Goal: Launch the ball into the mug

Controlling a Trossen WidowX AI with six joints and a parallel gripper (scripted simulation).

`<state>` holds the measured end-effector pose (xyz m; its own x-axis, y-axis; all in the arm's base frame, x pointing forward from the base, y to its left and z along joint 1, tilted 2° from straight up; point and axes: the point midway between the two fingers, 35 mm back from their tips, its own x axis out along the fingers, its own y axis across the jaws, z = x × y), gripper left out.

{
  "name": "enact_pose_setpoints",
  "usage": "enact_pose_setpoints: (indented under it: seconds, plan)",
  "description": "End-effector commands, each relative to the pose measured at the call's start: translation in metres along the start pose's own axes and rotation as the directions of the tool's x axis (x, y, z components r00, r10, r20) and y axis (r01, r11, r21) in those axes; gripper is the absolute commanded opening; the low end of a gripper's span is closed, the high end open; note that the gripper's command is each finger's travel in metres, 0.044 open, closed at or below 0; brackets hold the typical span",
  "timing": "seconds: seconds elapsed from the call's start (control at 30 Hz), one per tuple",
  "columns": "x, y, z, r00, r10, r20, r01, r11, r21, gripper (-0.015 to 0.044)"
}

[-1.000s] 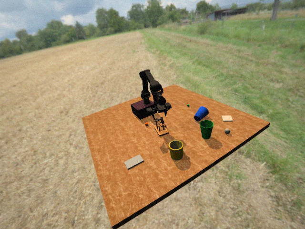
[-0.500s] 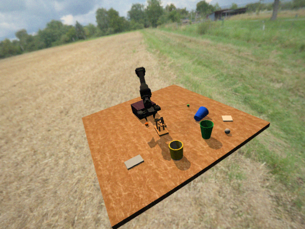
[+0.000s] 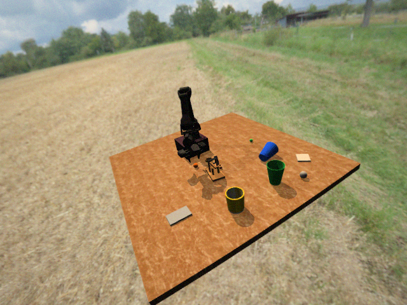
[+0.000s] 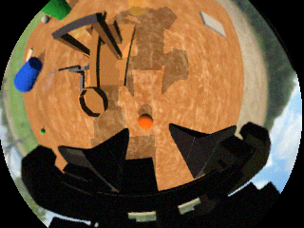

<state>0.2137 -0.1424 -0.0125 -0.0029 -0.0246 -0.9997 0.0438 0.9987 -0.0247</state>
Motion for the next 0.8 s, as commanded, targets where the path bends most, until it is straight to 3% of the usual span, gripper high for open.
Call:
enact_pose_setpoints:
  seconds: [0.0, 0.77]
  plan:
    - [0.012, 0.002, -0.006, 1.0, 0.007, -0.016, -0.007, 1.0, -0.007, 0.03]
    - [0.043, 0.002, -0.006, 1.0, 0.007, -0.016, -0.007, 1.0, -0.007, 0.03]
